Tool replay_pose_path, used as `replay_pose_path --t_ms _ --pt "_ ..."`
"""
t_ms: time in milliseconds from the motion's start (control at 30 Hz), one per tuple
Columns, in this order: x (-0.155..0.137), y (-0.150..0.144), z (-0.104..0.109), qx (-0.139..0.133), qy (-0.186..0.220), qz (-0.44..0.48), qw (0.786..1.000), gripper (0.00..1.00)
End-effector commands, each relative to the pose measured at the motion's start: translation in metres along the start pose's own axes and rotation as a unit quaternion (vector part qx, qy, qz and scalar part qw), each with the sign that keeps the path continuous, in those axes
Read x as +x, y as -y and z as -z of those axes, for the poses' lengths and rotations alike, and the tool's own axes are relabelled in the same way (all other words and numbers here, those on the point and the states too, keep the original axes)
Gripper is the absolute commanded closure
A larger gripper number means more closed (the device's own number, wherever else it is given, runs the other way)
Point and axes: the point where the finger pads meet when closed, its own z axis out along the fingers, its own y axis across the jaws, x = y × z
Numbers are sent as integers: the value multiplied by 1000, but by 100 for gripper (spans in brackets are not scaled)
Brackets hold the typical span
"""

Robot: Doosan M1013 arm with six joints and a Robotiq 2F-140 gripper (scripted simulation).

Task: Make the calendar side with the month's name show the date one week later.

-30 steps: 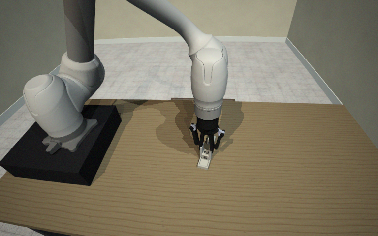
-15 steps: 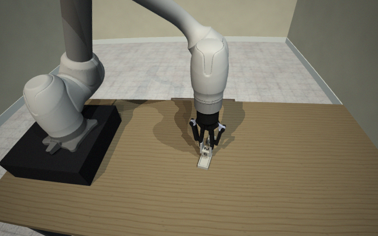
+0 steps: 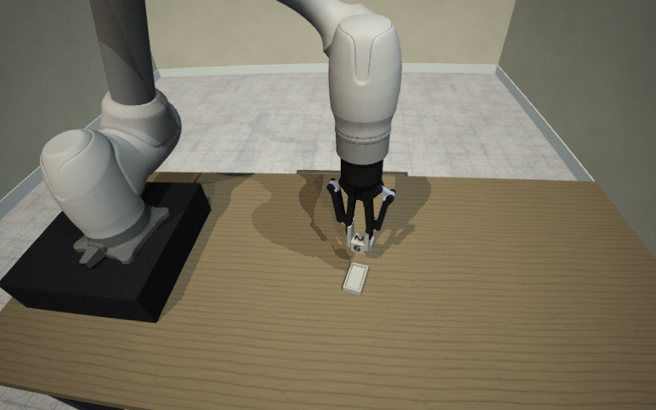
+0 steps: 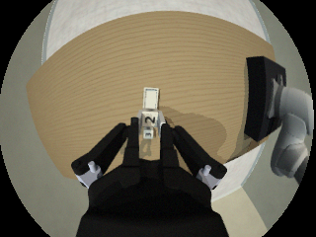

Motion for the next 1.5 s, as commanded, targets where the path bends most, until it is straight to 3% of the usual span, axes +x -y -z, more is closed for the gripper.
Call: replay_pose_path --t_ms 0,367,667,833,933,1200,1233,1267,1300,1400,1467 --pt "0 0 1 0 0 0 1000 75" --pt "2 0 1 0 0 13 1000 75" --pt "29 2 -2 0 0 176 984 75" --pt "47 3 -3 0 0 285 959 75" --pt "49 3 -3 0 0 297 955 75" --pt "79 3 -5 0 0 465 885 75" --pt "79 3 -5 0 0 465 885 75" --pt "85 3 -6 0 0 500 866 75" --pt "86 3 -6 0 0 503 864 75" --pt "97 2 -7 0 0 563 827 75" --pt "97 2 -7 0 0 563 827 75"
